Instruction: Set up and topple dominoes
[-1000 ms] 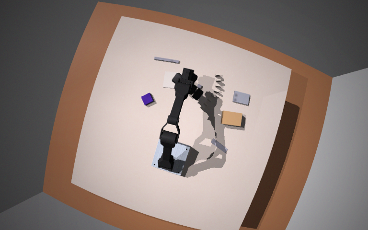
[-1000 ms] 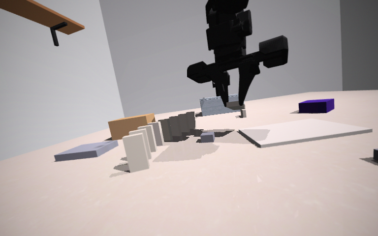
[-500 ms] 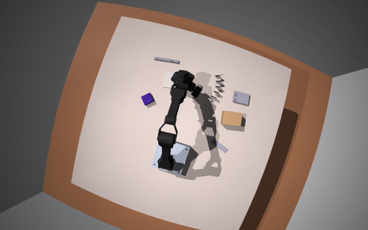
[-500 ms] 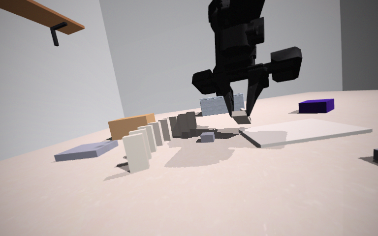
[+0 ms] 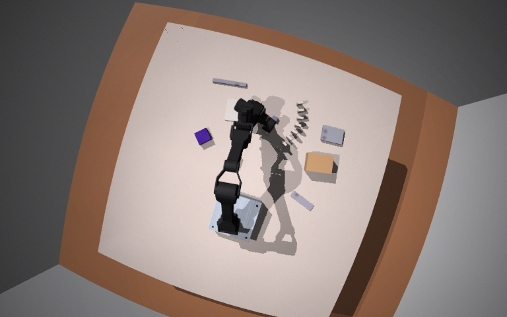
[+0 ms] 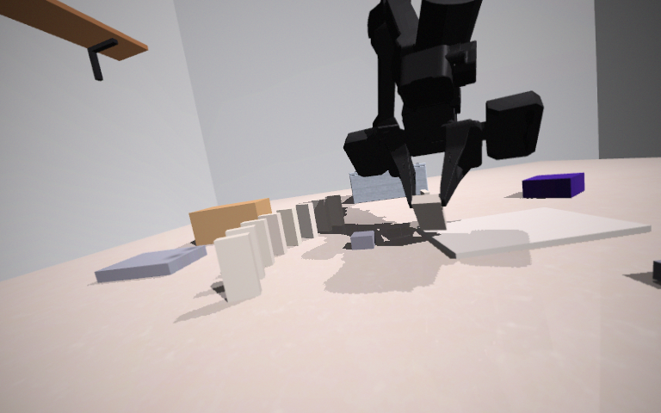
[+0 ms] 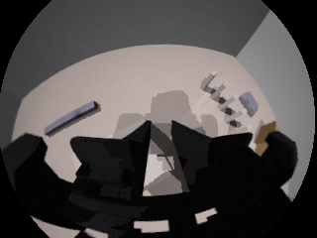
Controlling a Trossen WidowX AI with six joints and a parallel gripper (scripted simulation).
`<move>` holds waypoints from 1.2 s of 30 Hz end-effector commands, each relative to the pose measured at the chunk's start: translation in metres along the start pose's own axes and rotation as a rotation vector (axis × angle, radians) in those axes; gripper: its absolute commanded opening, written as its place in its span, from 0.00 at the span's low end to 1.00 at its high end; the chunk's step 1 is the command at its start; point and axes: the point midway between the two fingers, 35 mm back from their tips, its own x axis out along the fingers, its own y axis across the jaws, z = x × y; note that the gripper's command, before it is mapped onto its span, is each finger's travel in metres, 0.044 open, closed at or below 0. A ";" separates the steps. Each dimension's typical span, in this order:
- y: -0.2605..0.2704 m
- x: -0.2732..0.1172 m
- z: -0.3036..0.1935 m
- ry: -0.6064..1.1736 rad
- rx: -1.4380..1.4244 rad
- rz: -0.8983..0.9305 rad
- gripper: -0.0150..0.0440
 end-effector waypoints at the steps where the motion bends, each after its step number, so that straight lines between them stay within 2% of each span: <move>1: -0.001 0.000 -0.004 -0.048 -0.017 -0.007 0.44; 19: -0.004 -0.014 -0.018 -0.321 -0.034 -0.046 0.44; 36: -0.017 -0.051 -0.041 -0.542 0.000 -0.097 0.44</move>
